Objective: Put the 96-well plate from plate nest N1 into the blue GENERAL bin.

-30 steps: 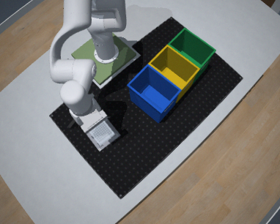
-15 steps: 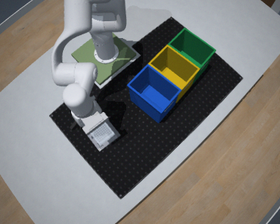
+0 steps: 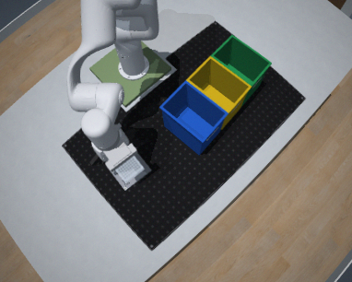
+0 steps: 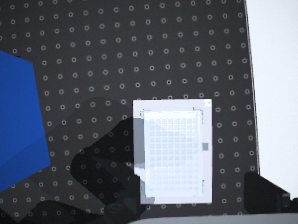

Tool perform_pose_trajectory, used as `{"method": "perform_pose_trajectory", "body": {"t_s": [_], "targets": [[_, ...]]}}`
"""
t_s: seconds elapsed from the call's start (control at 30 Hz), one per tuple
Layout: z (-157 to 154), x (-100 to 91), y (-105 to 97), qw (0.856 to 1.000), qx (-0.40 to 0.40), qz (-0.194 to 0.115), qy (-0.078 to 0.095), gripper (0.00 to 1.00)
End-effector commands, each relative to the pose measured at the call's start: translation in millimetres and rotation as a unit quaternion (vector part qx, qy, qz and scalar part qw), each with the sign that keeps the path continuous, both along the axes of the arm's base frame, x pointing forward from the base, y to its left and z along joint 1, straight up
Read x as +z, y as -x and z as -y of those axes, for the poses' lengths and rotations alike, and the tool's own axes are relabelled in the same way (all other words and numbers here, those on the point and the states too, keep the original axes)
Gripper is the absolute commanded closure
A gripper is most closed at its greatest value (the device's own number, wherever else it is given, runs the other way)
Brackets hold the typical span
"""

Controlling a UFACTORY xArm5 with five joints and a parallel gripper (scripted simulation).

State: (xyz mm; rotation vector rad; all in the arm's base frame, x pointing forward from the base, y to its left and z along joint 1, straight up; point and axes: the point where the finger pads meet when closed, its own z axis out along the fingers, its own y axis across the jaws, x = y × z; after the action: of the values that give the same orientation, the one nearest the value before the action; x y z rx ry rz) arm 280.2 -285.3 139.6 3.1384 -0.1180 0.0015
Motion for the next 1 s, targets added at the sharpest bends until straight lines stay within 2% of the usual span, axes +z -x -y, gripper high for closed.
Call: {"method": "perform_pose_trajectory", "body": {"t_s": [0.0, 0.97], "targets": [[1, -4.4, -1, 1.0, 0.0, 0.001, 0.001, 0.0], [1, -46.2, -1, 1.0, 0.0, 0.001, 0.001, 0.0]]}}
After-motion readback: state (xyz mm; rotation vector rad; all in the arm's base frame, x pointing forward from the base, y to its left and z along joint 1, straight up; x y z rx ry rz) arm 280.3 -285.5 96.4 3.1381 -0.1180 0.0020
